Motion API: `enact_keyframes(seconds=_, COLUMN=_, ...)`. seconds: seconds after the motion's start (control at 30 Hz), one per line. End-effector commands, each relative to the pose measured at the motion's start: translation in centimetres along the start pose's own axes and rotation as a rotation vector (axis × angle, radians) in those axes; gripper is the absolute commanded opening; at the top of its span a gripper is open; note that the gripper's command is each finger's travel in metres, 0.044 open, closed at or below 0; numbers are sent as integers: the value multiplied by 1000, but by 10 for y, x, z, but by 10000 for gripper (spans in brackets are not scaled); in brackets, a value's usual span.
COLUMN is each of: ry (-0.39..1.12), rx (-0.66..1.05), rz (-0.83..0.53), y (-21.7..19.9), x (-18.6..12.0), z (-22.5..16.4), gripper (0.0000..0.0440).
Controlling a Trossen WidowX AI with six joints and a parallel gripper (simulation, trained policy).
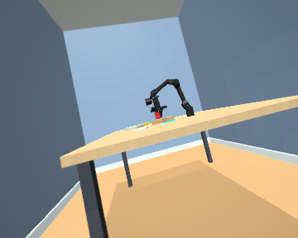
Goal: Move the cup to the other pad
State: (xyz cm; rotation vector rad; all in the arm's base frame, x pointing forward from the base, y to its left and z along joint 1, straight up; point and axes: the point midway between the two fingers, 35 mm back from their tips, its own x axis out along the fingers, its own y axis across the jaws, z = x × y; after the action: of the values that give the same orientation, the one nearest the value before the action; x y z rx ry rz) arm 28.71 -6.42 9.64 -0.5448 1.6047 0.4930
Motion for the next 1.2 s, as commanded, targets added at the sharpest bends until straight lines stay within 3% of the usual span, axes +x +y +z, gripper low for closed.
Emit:
enact_keyframes(seconds=0.0, ry=-24, rx=-30, rz=-14, y=5, x=-13, z=6, gripper=0)
enact_keyframes(seconds=0.57, ry=-100, rx=-116, rz=-76, y=35, x=-42, z=42, gripper=0)
enact_keyframes(seconds=1.17, ry=-168, rx=-206, rz=-116, y=83, x=-43, z=79, gripper=0)
